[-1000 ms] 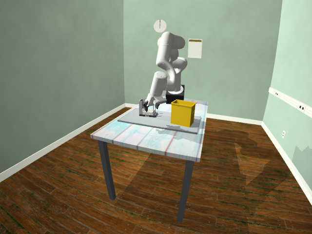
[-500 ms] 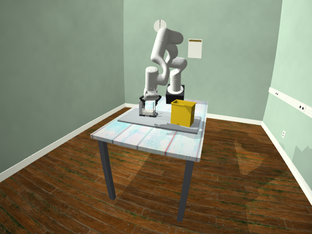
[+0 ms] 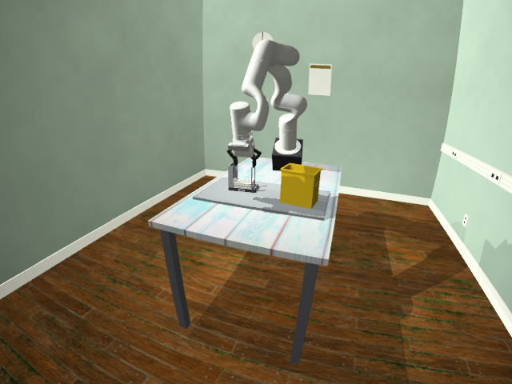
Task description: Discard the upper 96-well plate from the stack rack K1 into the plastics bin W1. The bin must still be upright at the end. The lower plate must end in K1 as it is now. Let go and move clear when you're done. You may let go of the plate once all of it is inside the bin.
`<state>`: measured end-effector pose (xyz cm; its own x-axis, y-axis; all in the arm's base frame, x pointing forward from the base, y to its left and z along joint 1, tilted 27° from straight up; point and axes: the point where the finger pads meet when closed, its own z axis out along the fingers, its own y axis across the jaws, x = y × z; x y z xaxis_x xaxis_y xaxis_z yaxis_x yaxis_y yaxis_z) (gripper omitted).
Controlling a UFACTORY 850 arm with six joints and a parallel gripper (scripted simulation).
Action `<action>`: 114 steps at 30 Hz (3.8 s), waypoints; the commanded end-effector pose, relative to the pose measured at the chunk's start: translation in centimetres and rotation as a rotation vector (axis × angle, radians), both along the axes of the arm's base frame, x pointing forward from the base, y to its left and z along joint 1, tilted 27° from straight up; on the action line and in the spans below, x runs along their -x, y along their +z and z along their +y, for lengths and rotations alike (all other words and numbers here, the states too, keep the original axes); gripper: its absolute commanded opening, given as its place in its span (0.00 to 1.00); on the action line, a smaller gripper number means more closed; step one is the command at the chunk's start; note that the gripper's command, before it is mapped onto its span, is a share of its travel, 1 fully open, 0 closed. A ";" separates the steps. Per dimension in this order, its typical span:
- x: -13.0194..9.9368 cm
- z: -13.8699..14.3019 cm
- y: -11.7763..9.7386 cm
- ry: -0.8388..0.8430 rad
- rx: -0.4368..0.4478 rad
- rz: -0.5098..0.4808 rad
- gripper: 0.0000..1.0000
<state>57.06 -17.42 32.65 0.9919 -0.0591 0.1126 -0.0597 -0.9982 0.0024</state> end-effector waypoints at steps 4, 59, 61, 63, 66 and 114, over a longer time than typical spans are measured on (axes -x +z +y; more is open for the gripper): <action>1.9 -0.6 0.1 -0.167 -0.063 -0.048 1.00; 18.0 -5.5 -2.4 -1.497 -0.450 -0.302 1.00; 18.0 -5.5 -2.4 -1.497 -0.450 -0.302 1.00; 18.0 -5.5 -2.4 -1.497 -0.450 -0.302 1.00; 17.9 -5.5 -2.7 -1.497 -0.450 -0.302 1.00; 14.7 -5.6 -8.9 -1.497 -0.450 -0.302 1.00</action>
